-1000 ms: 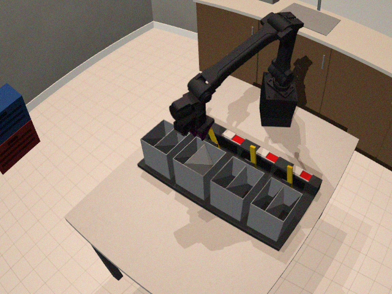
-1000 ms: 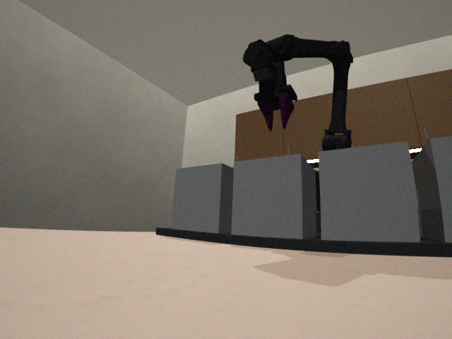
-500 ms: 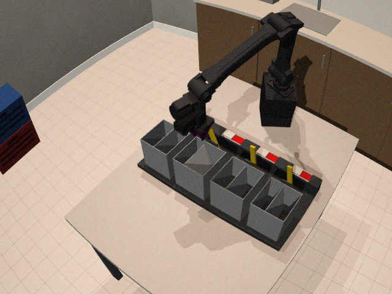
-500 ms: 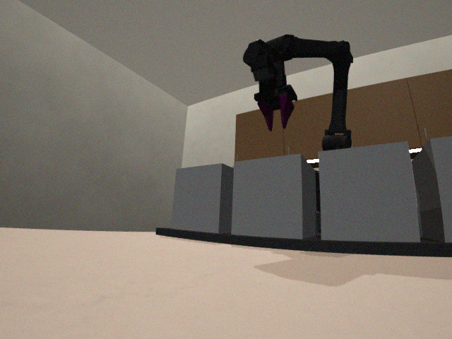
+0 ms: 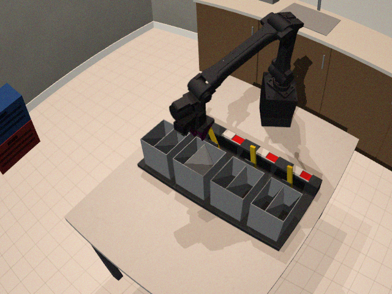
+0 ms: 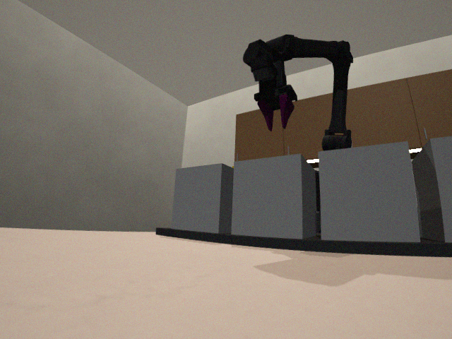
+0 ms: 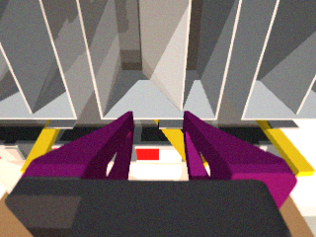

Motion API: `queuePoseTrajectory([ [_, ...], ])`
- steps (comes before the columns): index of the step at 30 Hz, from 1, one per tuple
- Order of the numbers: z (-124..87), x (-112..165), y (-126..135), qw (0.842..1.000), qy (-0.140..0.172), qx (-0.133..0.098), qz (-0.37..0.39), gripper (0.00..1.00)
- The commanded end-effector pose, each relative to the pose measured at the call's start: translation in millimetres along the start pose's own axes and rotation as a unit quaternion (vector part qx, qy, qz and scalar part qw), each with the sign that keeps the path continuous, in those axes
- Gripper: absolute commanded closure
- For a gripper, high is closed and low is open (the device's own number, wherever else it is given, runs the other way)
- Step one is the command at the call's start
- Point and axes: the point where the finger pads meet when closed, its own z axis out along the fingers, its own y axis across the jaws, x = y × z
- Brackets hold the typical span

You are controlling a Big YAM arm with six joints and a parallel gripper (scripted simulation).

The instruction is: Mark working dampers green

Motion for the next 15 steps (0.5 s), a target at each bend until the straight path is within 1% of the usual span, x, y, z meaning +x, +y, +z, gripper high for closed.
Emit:
queuePoseTrajectory([
  [1, -26, -29, 1, 0.999, -0.037, 0.011, -0.009, 0.64],
  [6, -26, -29, 1, 0.999, -0.037, 0.011, -0.009, 0.64],
  [8, -30, -32, 13, 0.999, -0.042, 0.012, -0.013, 0.64],
  [9, -30, -34, 22, 0.999, -0.043, 0.012, -0.013, 0.64],
  [11, -28, -33, 30, 0.999, -0.041, 0.011, -0.012, 0.64],
  [13, -28, -33, 30, 0.999, -0.041, 0.011, -0.012, 0.64],
  [15, -14, -20, 64, 1.0, -0.021, 0.006, -0.007, 0.64],
])
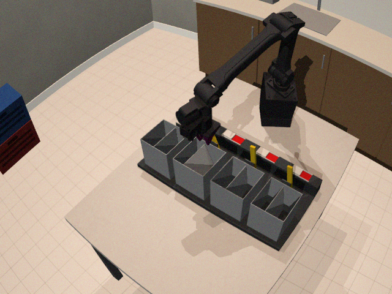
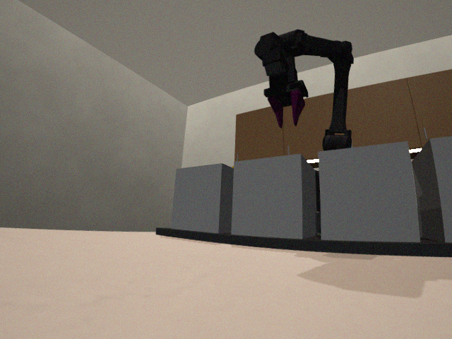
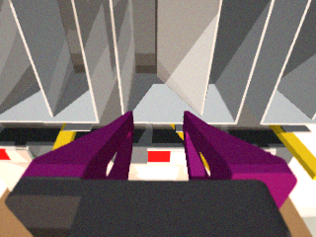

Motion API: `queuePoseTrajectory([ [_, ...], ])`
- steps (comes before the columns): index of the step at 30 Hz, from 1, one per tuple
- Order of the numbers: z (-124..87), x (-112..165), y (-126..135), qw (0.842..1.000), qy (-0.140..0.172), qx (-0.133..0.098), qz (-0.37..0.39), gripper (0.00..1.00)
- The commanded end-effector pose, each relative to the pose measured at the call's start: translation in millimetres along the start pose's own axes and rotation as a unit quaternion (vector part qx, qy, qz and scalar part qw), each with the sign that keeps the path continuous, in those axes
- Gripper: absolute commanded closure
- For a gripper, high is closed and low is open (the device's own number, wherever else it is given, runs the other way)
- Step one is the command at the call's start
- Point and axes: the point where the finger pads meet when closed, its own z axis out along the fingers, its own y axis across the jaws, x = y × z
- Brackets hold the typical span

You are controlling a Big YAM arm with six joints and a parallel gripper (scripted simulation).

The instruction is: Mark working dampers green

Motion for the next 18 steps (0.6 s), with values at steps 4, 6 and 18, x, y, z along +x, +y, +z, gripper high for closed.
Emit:
queuePoseTrajectory([
  [4, -11, -10, 71, 1.0, -0.016, 0.001, 0.002, 0.64],
  [6, -11, -10, 94, 1.0, -0.017, 0.0, 0.002, 0.64],
  [18, -1, -3, 147, 1.0, -0.005, 0.001, 0.019, 0.64],
])
